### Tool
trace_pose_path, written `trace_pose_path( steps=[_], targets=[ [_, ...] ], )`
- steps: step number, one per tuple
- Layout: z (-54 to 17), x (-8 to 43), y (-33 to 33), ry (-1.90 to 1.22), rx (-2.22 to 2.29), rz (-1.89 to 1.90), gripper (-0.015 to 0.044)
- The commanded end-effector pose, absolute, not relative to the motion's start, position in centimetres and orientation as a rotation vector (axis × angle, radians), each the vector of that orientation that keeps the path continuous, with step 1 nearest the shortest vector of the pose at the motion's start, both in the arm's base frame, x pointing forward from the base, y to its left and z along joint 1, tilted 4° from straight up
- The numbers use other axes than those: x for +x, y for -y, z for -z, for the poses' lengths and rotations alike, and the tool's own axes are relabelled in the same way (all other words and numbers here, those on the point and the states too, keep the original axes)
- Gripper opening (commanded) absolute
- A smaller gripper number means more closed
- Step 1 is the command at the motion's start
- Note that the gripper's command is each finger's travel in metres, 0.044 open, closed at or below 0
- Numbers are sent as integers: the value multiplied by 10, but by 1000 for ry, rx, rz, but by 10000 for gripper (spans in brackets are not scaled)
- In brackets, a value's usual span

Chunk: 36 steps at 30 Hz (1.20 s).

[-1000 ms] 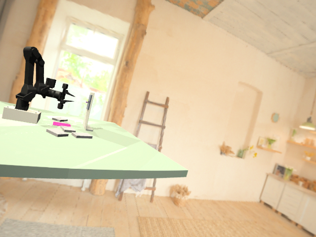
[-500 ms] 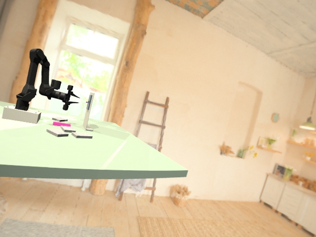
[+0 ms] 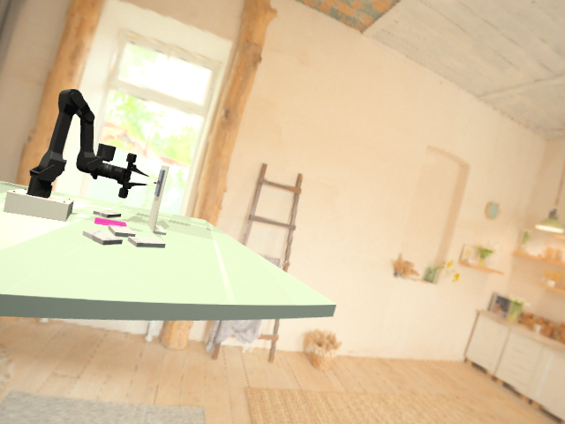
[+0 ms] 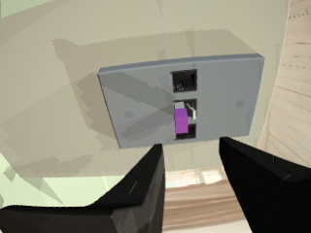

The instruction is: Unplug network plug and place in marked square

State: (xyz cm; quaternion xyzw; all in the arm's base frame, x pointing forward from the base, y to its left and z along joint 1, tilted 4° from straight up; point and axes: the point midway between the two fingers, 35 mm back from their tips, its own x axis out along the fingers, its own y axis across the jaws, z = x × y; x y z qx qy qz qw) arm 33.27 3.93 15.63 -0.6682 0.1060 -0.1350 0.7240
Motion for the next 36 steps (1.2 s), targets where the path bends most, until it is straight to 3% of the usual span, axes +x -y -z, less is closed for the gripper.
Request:
trace_pose_path(
  steps=[1, 20, 22, 36],
  targets=[
    [-157, 342, -39, -231, -1475, 296, 156],
    [-158, 367, -35, -229, -1475, 298, 156],
    [-158, 367, -35, -229, -1475, 298, 104],
    [-158, 367, -35, -229, -1475, 298, 10]
  ],
)
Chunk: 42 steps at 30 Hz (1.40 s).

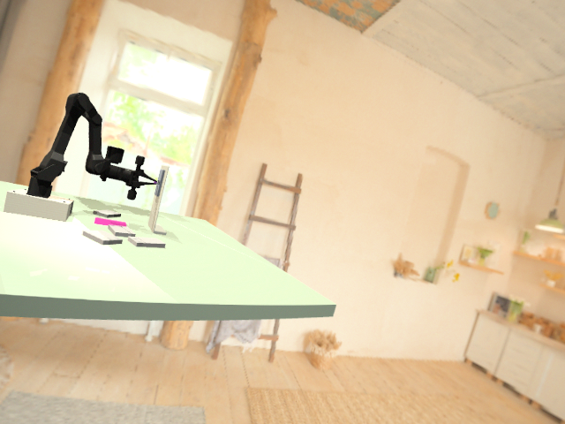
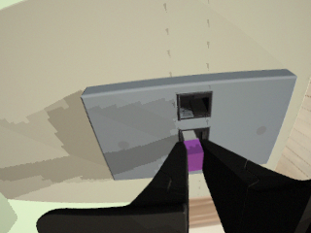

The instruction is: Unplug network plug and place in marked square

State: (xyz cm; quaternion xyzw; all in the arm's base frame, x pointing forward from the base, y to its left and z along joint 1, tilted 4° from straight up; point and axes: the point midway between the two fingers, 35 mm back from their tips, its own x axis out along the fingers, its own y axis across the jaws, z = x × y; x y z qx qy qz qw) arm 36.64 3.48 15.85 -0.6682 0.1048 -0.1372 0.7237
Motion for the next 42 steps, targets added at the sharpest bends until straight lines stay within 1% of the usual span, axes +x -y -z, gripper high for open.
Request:
trace_pose_path(
  steps=[1, 42],
  targets=[
    [-158, 367, -35, -229, -1475, 298, 4],
    [-156, 344, -37, -230, -1475, 296, 0]
  ],
)
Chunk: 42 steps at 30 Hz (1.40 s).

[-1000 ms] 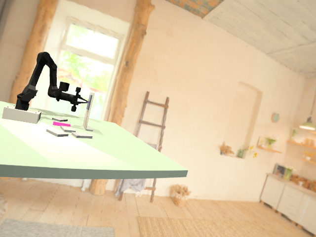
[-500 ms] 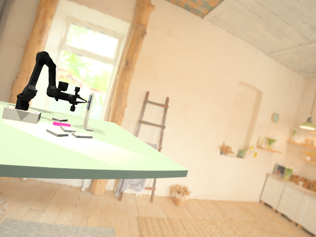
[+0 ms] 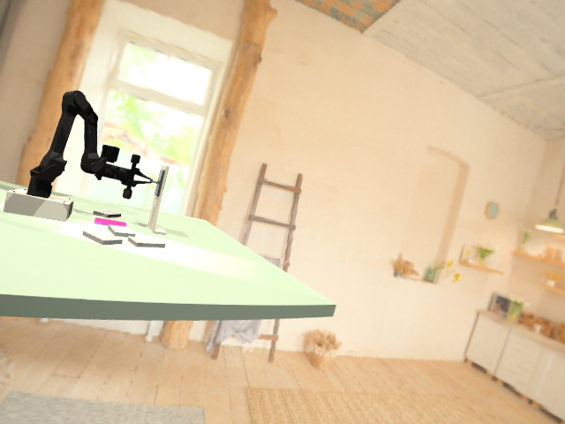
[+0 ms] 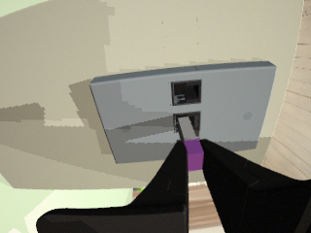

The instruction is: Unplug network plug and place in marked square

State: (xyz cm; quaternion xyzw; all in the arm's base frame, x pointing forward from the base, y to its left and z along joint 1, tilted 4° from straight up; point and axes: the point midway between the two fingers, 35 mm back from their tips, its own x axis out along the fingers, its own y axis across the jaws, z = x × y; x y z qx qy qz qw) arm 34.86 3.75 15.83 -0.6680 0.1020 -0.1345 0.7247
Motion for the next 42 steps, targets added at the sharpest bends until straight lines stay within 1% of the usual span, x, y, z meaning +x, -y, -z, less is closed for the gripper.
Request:
trace_pose_path(
  steps=[1, 42],
  targets=[
    [-156, 343, -38, -231, -1475, 296, 0],
    [-155, 315, -46, -233, -1474, 294, 0]
  ],
)
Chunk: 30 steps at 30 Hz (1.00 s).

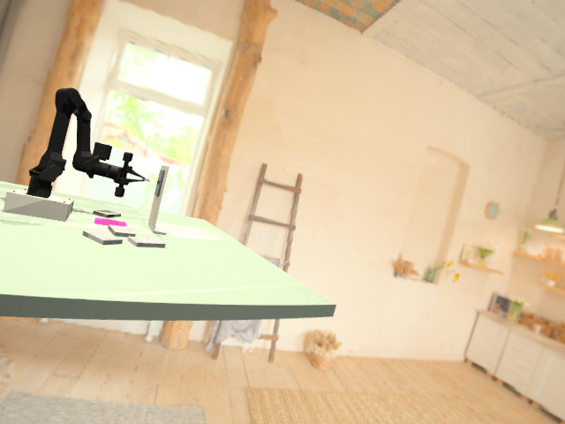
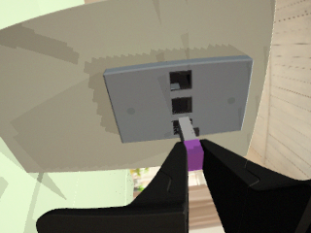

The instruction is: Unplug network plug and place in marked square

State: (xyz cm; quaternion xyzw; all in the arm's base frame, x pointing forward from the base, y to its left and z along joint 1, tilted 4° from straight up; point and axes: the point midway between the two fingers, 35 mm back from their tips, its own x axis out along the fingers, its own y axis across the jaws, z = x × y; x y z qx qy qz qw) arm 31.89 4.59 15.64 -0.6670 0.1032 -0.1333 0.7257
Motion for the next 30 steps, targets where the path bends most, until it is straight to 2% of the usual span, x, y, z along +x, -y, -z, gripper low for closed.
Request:
trace_pose_path(
  steps=[1, 30],
  targets=[
    [-155, 314, -46, -233, -1474, 294, 0],
    [-161, 303, -50, -228, -1469, 294, 0]
  ],
)
